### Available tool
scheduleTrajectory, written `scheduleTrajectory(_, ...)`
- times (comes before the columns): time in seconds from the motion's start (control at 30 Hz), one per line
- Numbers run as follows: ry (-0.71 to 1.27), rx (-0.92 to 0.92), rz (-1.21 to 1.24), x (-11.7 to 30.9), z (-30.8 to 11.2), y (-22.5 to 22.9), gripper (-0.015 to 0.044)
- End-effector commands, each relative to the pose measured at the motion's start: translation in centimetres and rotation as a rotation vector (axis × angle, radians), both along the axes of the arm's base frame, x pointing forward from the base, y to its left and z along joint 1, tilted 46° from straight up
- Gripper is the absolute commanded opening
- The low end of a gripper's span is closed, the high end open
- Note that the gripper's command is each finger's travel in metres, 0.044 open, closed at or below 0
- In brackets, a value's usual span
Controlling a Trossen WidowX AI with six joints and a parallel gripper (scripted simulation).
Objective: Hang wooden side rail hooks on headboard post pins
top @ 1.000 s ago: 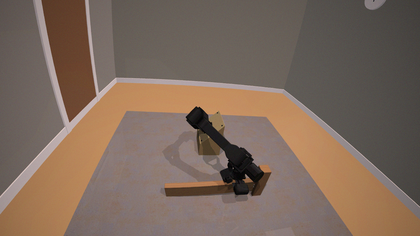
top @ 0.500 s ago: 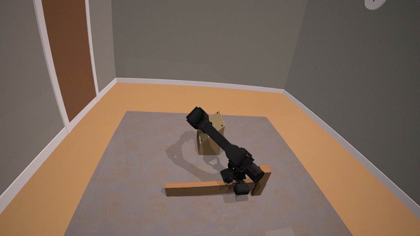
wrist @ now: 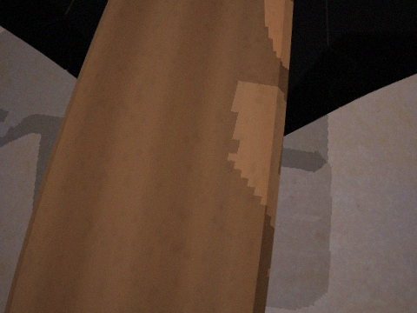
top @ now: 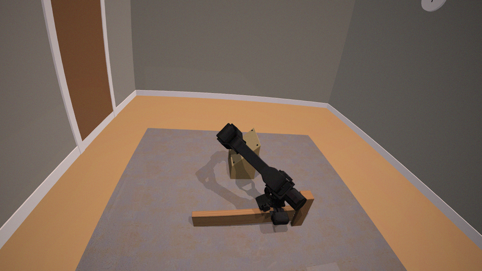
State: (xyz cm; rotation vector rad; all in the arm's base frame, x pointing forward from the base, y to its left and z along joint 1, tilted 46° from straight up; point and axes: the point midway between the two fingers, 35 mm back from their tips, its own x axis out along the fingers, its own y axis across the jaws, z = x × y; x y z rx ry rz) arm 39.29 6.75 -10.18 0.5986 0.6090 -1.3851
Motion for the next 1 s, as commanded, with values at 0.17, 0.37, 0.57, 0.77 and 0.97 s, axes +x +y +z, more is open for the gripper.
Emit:
scheduleTrajectory(0.17,-0.007,0.000,0.014,0.04,-0.02,0.72,0.0000)
scheduleTrajectory(0.37,-0.007,0.000,0.014,0.06,-0.01,0.80,0.0000)
scheduleTrajectory(0.57,-0.007,0.000,0.014,0.03,-0.02,0.89,0.0000)
scheduleTrajectory(0.77,-0.007,0.000,0.014,0.00,-0.06,0.92,0.0000)
scheduleTrajectory(0.97,-0.007,0.000,0.014,0.01,-0.12,0.86,0.0000)
